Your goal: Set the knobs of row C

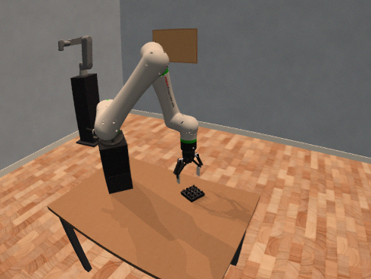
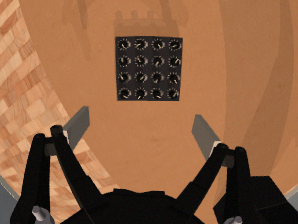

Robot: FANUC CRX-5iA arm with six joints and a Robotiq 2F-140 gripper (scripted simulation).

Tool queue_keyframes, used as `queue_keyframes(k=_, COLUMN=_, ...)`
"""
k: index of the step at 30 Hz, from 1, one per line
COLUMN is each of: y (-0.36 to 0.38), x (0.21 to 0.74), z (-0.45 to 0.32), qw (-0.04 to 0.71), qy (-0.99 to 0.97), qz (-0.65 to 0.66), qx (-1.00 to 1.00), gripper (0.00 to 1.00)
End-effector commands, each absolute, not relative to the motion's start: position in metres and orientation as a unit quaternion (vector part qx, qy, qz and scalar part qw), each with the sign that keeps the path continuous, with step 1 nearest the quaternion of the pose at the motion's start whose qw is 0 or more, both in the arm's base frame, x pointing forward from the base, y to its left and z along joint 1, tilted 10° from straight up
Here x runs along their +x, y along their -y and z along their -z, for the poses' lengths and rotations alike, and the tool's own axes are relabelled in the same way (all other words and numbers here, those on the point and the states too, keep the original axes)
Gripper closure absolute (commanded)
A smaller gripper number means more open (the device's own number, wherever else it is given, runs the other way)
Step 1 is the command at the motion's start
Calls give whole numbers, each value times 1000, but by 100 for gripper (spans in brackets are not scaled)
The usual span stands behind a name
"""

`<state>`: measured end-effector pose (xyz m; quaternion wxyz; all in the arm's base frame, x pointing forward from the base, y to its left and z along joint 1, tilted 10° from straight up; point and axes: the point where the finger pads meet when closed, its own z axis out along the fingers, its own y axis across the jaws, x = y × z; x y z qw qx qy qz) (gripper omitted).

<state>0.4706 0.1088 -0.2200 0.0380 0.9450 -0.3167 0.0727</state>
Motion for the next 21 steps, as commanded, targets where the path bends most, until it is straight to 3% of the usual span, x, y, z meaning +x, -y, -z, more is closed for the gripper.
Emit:
queue_keyframes(k=1, y=-111, x=468, z=221, qw=38, qy=317, qz=-74, qx=945, gripper=0)
queue_keyframes(k=21, y=-118, x=456, z=223, qw=38, qy=317, qz=-74, qx=945, gripper=0)
